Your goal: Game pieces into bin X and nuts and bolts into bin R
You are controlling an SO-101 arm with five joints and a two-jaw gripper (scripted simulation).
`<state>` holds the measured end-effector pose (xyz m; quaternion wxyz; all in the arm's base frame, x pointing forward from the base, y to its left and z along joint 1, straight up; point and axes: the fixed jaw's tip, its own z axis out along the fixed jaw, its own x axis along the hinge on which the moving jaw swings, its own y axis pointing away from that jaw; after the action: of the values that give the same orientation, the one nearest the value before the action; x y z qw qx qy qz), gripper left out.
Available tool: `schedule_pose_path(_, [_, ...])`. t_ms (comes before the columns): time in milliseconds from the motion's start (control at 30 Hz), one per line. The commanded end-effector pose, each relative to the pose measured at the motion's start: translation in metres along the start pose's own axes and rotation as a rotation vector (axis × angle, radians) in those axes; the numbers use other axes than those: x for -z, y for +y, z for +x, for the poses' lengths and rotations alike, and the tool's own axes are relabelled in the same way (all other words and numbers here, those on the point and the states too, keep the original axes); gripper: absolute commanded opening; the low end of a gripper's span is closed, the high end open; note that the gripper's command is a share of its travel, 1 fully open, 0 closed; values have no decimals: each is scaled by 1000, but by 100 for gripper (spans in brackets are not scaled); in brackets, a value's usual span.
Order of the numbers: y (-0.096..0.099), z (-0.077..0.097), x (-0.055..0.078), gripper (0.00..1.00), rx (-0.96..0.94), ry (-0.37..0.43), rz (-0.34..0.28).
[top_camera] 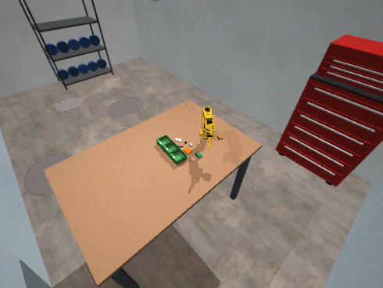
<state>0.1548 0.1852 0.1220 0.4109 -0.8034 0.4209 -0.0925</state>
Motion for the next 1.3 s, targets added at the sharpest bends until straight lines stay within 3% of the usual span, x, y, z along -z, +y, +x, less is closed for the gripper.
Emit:
schedule_pose_path(0, [0,5,1,100,1,18,-11])
schedule_pose_path(400, [11,14,-1,100,8,51,-75])
schedule_pose_path(700, [11,20,1,100,-59,79,-88])
schedule_pose_path(967, [12,37,6,100,-225,149,-114])
schedule_pose_path(1267, [18,76,23,100,-667,337,-149])
